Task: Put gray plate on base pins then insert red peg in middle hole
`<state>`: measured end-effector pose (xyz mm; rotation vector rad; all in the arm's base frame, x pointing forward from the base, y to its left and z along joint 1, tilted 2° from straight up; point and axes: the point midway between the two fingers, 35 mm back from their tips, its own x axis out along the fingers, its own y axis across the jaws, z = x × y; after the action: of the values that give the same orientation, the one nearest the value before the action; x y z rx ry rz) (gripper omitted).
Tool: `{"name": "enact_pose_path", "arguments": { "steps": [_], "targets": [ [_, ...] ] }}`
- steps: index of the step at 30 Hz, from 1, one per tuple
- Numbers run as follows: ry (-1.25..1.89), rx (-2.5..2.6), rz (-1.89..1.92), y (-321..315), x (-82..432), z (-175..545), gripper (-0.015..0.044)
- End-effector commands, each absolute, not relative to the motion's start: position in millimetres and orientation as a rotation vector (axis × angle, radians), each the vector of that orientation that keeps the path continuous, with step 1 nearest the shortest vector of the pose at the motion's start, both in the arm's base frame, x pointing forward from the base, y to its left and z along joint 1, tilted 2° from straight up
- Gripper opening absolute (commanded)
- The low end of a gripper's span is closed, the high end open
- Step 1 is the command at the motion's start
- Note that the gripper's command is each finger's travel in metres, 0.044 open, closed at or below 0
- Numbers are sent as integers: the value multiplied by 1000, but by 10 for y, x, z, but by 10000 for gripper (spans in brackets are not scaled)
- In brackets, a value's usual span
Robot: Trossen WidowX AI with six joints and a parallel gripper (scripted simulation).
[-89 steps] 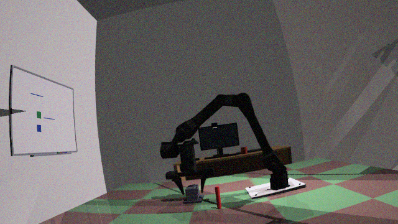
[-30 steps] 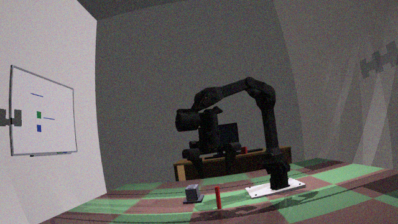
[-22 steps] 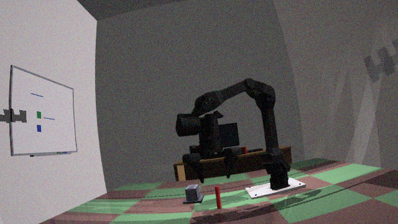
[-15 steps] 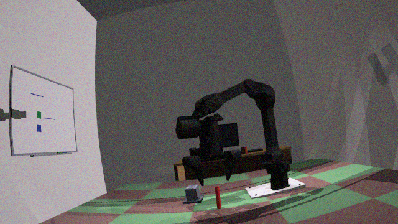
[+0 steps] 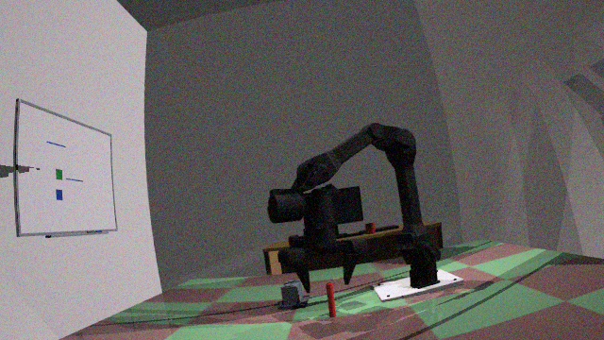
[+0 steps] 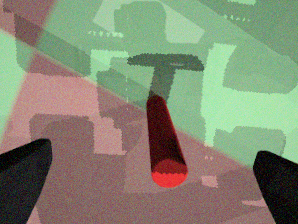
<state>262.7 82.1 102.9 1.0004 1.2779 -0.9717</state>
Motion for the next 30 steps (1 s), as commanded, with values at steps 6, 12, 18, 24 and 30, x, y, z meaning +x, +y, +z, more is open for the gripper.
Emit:
{"name": "enact_pose_path", "arguments": {
  "steps": [6,12,18,24,30],
  "targets": [
    [1282,998,-981,811,2608,850,440],
    [1282,998,-981,808,2604,757,440],
    [1282,998,-981,807,2603,747,335],
    [1282,998,-981,807,2603,747,177],
    [1282,998,-981,807,2603,747,20]
  ]
}}
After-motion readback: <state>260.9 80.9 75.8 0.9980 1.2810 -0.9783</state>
